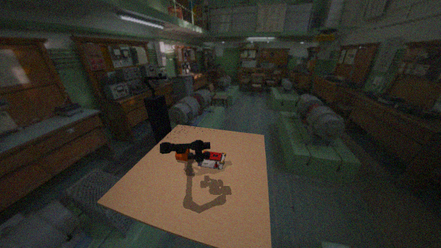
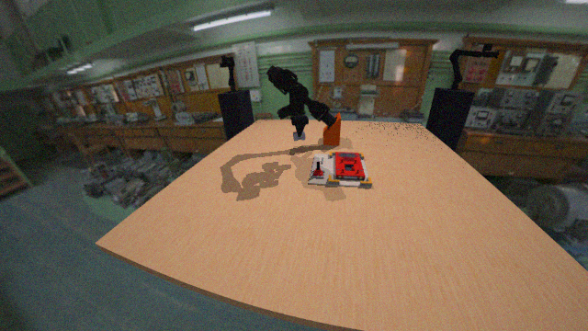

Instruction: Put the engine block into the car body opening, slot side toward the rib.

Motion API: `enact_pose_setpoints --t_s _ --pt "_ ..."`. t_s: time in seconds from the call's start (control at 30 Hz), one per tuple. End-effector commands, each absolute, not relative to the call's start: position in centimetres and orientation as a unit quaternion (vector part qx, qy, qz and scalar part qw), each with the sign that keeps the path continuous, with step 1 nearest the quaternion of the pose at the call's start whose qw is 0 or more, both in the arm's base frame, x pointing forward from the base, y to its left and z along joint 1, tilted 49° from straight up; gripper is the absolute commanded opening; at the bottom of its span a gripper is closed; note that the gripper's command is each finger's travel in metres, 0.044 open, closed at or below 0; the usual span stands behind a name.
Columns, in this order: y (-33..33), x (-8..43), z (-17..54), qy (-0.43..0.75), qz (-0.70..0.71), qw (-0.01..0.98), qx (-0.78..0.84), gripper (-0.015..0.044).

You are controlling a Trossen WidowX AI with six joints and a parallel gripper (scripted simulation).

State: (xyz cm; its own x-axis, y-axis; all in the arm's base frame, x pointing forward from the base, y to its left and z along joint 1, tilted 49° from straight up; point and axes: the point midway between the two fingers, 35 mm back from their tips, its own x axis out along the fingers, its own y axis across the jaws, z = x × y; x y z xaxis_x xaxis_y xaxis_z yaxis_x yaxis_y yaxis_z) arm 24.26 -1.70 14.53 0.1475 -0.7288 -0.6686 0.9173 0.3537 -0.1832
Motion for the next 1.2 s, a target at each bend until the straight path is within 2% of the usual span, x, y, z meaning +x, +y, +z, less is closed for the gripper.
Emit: enact_pose_setpoints --t_s 0.0,0.23,1.17 --pt "-0.8 23.9 15.5 0.348 -0.553 0.745 0.134 0.0000" --pt "-0.1 23.9 15.8 0.352 -0.549 0.747 0.124 0.0000" --pt "3.8 28.3 9.9 0.464 -0.459 0.757 -0.041 0.0000"
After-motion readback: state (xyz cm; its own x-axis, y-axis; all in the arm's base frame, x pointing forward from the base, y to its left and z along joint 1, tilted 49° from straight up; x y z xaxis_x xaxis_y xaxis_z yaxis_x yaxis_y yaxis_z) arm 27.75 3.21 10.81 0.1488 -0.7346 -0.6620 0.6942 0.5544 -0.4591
